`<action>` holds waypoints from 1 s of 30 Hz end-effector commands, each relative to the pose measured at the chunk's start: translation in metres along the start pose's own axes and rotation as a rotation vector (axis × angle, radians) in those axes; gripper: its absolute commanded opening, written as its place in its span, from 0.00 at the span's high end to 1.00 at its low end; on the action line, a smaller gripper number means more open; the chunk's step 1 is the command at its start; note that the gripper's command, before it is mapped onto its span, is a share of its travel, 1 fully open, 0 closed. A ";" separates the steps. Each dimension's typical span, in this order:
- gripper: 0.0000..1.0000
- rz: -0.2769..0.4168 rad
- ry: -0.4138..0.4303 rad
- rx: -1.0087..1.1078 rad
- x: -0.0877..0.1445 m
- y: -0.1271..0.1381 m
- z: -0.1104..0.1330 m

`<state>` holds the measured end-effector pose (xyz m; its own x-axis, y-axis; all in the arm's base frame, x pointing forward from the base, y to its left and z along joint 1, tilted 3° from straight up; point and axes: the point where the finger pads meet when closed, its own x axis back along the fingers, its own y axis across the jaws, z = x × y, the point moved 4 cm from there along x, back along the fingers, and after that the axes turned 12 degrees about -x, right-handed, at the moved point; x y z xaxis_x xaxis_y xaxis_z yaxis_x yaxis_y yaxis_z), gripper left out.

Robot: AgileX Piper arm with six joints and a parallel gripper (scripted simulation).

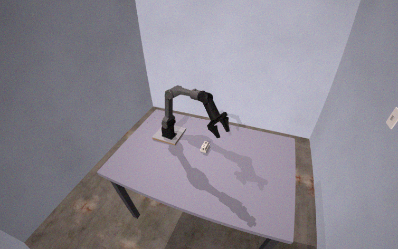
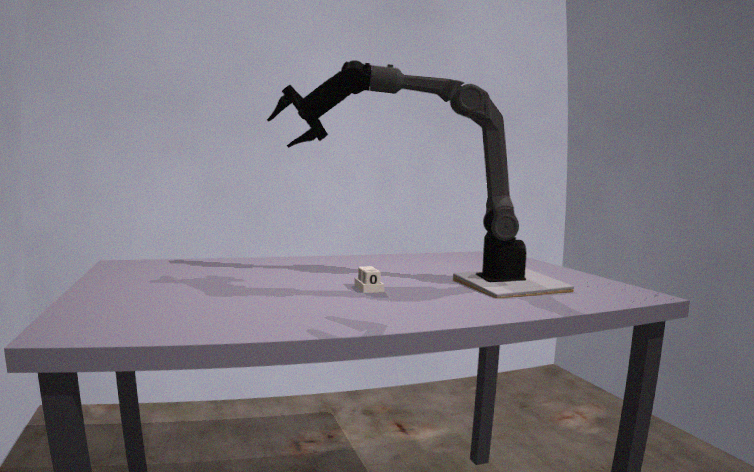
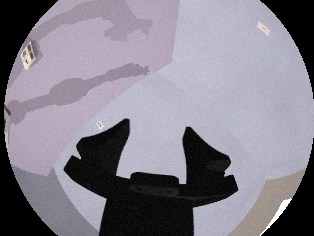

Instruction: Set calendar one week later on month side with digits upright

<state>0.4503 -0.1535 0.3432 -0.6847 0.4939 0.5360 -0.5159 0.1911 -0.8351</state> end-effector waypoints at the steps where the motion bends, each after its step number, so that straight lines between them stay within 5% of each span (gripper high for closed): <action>1: 0.00 0.002 0.000 -0.001 0.001 -0.001 0.000; 21: 0.00 -0.026 -0.006 -0.041 0.001 0.007 -0.002; 28: 0.00 -0.287 -0.006 -0.383 0.004 0.077 -0.020; 30: 0.00 -0.416 0.025 -0.540 0.010 0.111 -0.028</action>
<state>0.4090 -0.1119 0.2630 -0.4979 0.3335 0.8005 -0.4285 0.7079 -0.5615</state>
